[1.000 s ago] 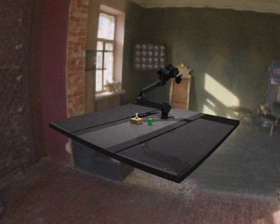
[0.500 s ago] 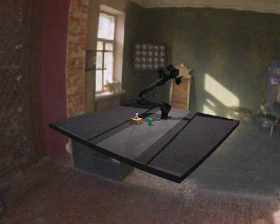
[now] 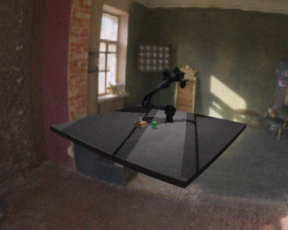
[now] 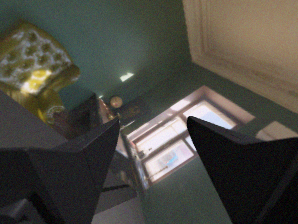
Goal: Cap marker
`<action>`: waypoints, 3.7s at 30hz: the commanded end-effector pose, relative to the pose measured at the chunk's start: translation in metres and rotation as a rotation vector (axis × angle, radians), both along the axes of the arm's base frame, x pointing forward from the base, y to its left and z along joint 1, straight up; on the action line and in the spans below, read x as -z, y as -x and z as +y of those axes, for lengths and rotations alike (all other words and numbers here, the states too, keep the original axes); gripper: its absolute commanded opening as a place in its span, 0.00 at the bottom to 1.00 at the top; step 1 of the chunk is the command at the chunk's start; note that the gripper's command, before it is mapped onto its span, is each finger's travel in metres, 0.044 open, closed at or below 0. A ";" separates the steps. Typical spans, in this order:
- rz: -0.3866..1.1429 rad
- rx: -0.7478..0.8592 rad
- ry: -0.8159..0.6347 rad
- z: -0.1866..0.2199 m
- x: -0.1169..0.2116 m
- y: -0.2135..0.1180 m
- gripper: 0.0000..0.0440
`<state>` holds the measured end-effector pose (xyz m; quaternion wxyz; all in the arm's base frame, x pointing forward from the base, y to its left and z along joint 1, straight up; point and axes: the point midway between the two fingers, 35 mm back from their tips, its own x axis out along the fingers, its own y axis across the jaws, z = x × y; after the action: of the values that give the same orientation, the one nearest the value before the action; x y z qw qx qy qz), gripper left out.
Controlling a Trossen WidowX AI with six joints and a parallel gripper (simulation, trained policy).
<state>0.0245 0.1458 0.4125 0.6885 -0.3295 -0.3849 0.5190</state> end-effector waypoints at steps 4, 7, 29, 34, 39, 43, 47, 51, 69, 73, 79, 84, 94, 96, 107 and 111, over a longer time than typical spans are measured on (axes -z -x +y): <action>-0.006 -0.018 0.033 0.000 0.007 0.002 0.68; -0.009 -0.027 0.050 0.000 0.010 0.002 0.69; 0.006 -0.135 0.184 0.006 0.012 0.020 0.72; 0.011 -0.150 0.218 0.010 0.016 0.025 0.72; 0.019 -0.180 0.250 0.013 0.020 0.032 0.73; 0.025 -0.180 0.280 0.017 0.025 0.034 0.73; 0.029 -0.159 0.314 0.021 0.032 0.033 0.74; 0.029 -0.130 0.353 0.026 0.039 0.030 0.74; 0.002 -0.022 0.582 0.040 0.084 0.011 0.73; 0.004 -0.003 0.635 0.042 0.093 0.007 0.73; 0.028 0.037 0.692 0.044 0.102 -0.002 0.75; 0.053 0.070 0.735 0.046 0.109 -0.008 0.75; 0.109 0.133 0.813 0.048 0.122 -0.021 0.75; 0.122 0.145 0.828 0.049 0.124 -0.024 0.75; 0.196 0.214 0.904 0.050 0.136 -0.039 0.75; 0.224 0.238 0.929 0.050 0.141 -0.045 0.75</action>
<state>0.0674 0.1955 0.2722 0.5575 -0.5878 -0.0062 0.5862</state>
